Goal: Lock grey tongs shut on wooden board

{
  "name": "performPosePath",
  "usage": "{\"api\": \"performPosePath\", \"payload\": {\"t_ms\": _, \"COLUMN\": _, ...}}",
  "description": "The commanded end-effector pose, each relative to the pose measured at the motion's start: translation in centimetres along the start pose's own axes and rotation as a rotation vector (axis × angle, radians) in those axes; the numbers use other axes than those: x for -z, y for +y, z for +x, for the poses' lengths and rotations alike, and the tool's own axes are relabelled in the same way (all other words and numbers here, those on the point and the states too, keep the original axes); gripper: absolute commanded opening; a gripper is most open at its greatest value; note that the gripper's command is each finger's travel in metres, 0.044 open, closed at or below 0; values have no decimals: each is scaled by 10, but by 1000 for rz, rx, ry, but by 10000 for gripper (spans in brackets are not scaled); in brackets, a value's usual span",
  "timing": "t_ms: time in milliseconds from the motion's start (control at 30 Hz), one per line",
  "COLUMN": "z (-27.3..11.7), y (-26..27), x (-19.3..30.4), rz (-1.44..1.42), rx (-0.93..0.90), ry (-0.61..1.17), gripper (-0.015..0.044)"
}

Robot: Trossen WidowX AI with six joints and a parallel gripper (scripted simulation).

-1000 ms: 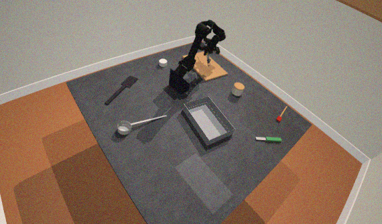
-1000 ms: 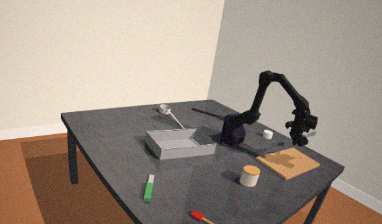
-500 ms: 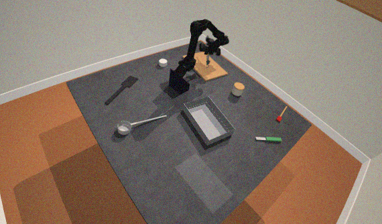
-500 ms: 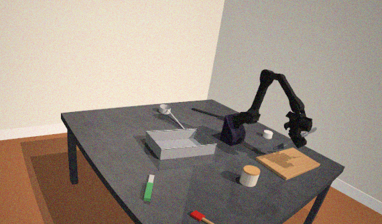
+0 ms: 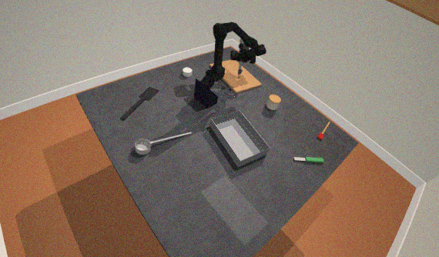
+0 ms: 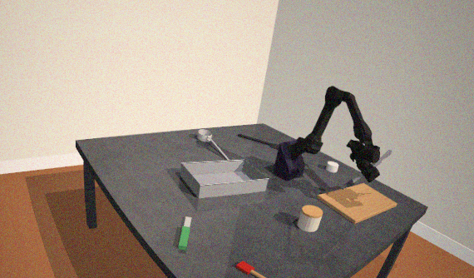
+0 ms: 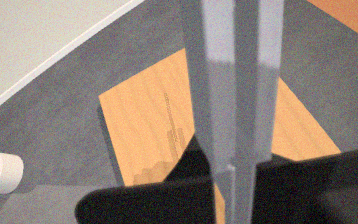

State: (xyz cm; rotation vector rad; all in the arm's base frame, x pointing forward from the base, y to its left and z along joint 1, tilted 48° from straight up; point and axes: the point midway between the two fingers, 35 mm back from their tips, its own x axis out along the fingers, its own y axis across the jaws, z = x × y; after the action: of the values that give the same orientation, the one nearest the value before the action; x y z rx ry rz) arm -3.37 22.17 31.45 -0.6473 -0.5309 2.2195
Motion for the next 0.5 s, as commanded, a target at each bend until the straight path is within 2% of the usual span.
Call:
{"api": "performPosePath", "payload": {"t_ms": 0, "z": -6, "y": 0, "x": -4, "rz": -33, "rx": 16, "ry": -63, "gripper": -150}}
{"api": "performPosePath", "payload": {"t_ms": 467, "z": -33, "y": 4, "x": -13, "rz": -164, "rx": 79, "ry": -293, "gripper": -150}}
